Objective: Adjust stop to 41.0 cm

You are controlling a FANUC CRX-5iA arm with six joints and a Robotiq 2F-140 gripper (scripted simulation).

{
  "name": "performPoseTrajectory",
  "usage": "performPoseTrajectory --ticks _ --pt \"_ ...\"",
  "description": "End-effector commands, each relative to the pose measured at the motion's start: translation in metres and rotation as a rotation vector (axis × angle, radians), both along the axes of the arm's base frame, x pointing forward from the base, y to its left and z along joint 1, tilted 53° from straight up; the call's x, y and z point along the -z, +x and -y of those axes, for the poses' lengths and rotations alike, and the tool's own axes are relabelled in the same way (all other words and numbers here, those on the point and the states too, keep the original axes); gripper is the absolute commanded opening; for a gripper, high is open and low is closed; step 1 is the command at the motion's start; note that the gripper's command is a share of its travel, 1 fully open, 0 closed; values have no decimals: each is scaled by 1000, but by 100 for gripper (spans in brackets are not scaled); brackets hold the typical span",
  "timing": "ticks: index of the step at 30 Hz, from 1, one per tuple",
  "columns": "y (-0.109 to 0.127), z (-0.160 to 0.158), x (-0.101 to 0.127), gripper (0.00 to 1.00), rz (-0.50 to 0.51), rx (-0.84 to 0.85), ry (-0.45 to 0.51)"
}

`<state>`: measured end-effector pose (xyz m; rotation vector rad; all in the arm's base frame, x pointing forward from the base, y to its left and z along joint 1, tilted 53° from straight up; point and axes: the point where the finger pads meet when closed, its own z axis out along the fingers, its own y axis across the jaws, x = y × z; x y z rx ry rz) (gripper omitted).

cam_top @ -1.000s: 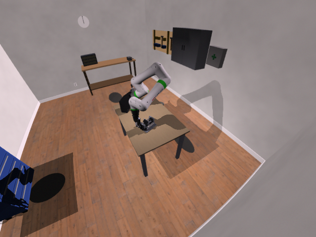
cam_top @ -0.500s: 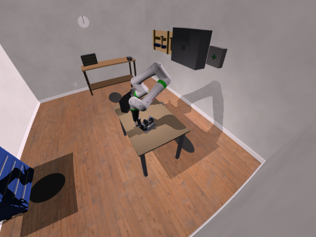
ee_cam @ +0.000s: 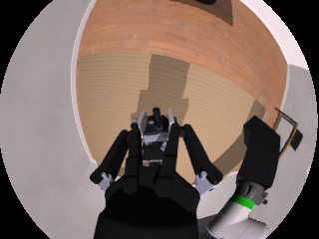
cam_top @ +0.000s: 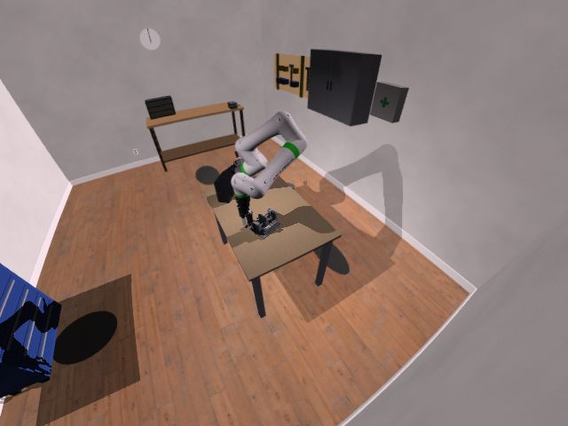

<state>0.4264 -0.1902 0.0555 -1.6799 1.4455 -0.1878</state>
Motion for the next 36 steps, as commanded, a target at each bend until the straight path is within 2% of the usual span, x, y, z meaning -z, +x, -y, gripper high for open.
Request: performPoseTrajectory --ticks 1,2,4,8,25,27,31,32,36 --pt "-26 22 -25 33 0 0 0" --pt "-35 29 -34 33 0 0 0" --pt "-35 29 -34 33 0 0 0" --pt "-57 47 -55 33 0 0 0" --pt "-56 45 -57 33 0 0 0" --pt "-53 37 -68 33 0 0 0" --pt "-39 3 -112 33 0 0 0" --pt "-39 3 -112 33 0 0 0" --pt "-31 -15 -135 33 0 0 0"
